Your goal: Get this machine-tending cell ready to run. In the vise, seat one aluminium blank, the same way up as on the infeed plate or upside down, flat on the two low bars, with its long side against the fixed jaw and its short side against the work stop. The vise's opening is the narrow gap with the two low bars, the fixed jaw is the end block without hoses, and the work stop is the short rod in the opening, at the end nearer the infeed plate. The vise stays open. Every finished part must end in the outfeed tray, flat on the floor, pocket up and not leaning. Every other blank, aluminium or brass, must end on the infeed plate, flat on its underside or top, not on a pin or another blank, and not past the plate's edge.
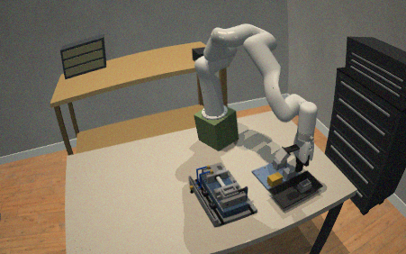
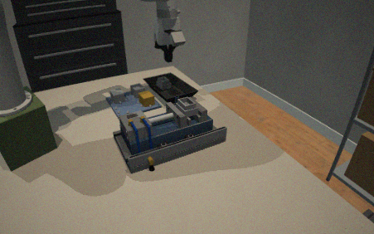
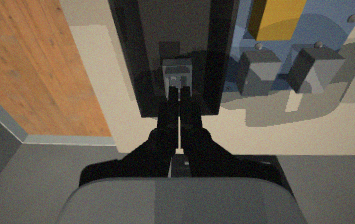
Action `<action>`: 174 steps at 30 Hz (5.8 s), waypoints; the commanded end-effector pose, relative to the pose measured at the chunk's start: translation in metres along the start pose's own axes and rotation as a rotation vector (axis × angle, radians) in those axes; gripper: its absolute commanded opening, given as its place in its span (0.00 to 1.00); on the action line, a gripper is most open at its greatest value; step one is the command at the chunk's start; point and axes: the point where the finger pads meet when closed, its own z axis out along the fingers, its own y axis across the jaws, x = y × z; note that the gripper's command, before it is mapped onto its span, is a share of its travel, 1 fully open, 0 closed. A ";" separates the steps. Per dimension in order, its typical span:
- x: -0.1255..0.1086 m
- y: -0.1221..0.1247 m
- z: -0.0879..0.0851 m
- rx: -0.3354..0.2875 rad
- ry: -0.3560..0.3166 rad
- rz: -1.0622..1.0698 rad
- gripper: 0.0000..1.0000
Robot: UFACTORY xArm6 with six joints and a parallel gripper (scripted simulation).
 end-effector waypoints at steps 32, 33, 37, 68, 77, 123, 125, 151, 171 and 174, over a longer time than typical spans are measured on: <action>-0.001 -0.003 0.030 0.005 -0.002 0.000 0.00; -0.001 -0.003 0.030 0.005 -0.002 0.000 0.00; -0.001 -0.003 0.030 0.005 -0.002 0.000 0.00; -0.001 -0.003 0.030 0.005 -0.002 0.000 0.00; -0.001 -0.003 0.027 0.005 -0.002 0.000 0.00; 0.054 -0.002 -0.035 0.004 -0.004 0.000 0.00; 0.070 -0.001 -0.035 0.004 -0.004 0.000 0.00; 0.285 0.074 -0.034 0.005 -0.001 0.000 0.00; 0.285 0.074 -0.034 0.005 -0.001 0.000 0.00; 0.285 0.074 -0.034 0.005 -0.001 0.000 0.00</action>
